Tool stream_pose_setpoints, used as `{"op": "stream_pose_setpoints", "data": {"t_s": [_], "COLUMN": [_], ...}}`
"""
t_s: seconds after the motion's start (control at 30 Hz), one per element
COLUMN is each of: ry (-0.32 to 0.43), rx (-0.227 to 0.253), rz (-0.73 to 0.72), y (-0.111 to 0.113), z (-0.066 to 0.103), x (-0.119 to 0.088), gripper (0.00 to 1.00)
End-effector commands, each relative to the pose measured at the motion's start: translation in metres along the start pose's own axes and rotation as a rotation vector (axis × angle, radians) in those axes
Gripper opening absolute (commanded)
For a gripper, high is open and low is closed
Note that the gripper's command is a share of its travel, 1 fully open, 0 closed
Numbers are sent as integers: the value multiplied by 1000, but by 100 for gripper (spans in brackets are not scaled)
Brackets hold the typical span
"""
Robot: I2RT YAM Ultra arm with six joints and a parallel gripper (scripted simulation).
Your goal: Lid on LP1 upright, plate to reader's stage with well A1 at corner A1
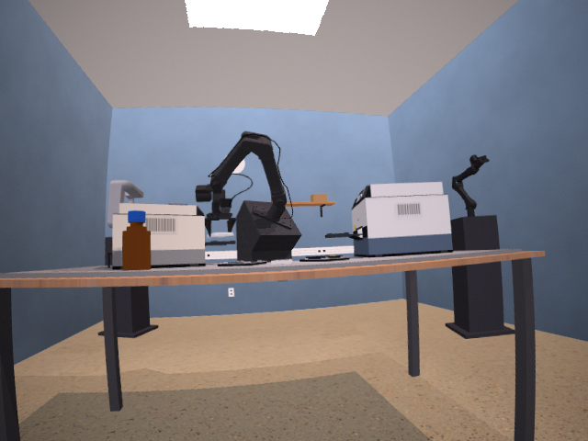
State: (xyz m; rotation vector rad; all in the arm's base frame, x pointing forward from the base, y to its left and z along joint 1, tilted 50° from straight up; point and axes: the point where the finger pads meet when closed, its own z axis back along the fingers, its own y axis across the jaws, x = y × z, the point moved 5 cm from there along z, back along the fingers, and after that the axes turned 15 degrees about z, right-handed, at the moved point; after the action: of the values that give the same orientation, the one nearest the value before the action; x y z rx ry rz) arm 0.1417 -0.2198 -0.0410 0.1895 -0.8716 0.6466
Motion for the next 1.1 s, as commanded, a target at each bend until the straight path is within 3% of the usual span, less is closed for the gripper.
{"op": "stream_pose_setpoints", "data": {"t_s": [0.0, 0.3, 1.07], "ry": [25, 11, 23], "rx": [-46, -29, -33], "rz": [25, 2, 18], "y": [-12, -8, -9], "z": [17, 14, 33], "x": [-2, -7, -3], "gripper": [86, 86, 86]}}
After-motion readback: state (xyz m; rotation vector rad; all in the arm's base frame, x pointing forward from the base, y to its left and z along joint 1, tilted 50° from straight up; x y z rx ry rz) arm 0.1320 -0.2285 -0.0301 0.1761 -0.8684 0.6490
